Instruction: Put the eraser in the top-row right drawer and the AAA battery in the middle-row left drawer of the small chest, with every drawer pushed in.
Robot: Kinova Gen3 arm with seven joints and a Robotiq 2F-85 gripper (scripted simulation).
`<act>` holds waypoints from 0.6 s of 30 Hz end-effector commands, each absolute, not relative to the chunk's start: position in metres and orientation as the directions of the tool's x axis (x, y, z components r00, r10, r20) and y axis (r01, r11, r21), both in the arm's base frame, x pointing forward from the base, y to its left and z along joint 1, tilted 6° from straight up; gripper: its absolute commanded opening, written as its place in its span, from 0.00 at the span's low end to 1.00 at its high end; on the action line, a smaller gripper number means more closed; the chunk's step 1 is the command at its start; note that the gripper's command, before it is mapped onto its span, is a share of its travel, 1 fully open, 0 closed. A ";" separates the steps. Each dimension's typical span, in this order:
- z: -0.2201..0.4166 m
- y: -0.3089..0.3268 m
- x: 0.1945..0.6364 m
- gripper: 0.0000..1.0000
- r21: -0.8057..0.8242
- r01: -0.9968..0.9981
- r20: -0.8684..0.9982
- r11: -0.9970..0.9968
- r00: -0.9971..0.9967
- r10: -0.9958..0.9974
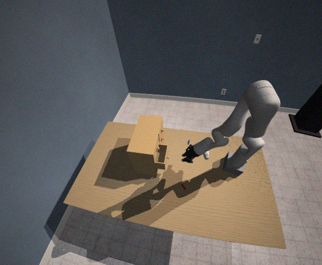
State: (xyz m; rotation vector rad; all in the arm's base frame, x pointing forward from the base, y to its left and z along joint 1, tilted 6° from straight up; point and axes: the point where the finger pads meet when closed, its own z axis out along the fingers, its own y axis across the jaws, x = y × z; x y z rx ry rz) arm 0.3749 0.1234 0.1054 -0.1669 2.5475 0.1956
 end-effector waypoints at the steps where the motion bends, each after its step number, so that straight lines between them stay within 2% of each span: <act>1: 0.106 0.121 0.375 0.33 0.107 -0.156 -0.566 0.982 -0.821 -0.069; 18: 0.109 0.120 0.373 0.33 0.106 -0.156 -0.549 0.982 -0.832 -0.073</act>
